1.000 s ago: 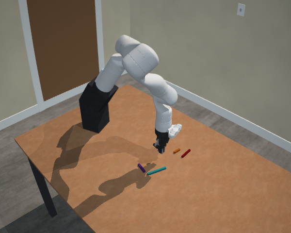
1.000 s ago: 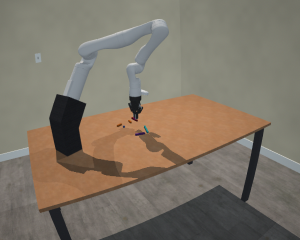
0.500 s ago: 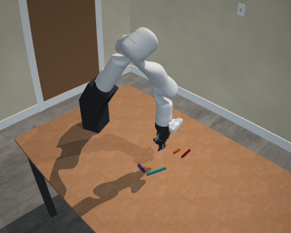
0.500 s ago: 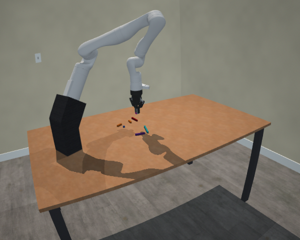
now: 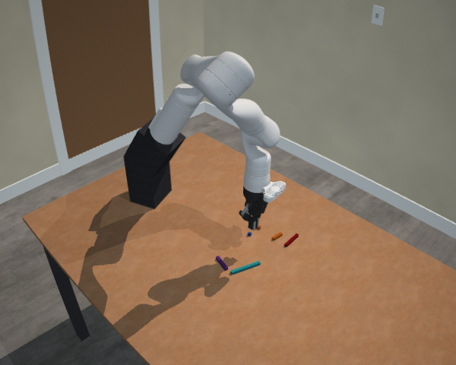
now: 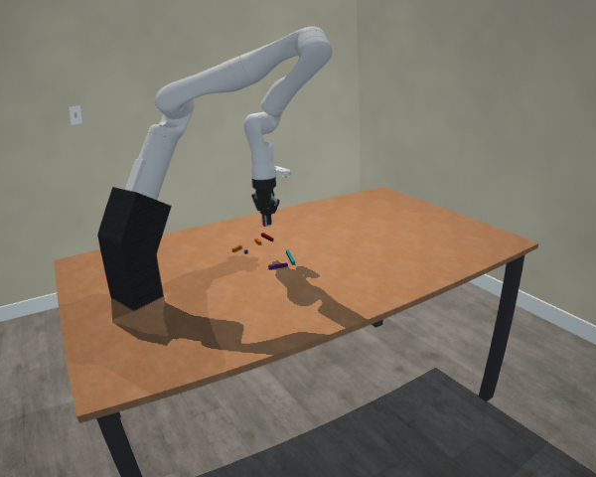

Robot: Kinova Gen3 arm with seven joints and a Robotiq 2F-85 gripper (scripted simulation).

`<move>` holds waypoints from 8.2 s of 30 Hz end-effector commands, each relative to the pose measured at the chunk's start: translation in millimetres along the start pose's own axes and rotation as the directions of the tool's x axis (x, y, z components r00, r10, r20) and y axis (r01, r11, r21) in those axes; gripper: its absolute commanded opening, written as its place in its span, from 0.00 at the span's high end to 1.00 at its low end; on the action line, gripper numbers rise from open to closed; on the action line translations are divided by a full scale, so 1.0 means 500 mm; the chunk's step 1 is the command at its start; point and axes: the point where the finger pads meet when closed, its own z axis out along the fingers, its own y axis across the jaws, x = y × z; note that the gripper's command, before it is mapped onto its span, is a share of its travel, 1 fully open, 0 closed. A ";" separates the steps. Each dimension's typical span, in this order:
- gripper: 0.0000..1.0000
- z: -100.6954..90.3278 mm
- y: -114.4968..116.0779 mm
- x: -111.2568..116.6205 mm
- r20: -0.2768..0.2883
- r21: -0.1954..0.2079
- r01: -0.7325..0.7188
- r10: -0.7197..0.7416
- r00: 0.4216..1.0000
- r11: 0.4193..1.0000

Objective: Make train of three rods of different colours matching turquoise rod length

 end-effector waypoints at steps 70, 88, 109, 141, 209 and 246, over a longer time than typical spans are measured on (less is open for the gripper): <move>0.95 0.172 -0.116 -0.066 -0.001 0.025 -0.027 0.027 1.000 0.999; 0.95 0.172 -0.116 -0.066 -0.001 0.025 -0.027 0.027 1.000 0.999; 0.95 0.184 -0.116 -0.066 -0.001 0.025 -0.027 0.027 1.000 0.999; 0.95 0.196 -0.116 -0.066 -0.001 0.025 -0.027 0.027 1.000 0.999; 0.76 0.021 -0.112 -0.066 -0.001 0.025 -0.027 0.027 1.000 0.999; 0.00 0.018 -0.113 -0.065 0.002 0.024 0.001 -0.001 1.000 1.000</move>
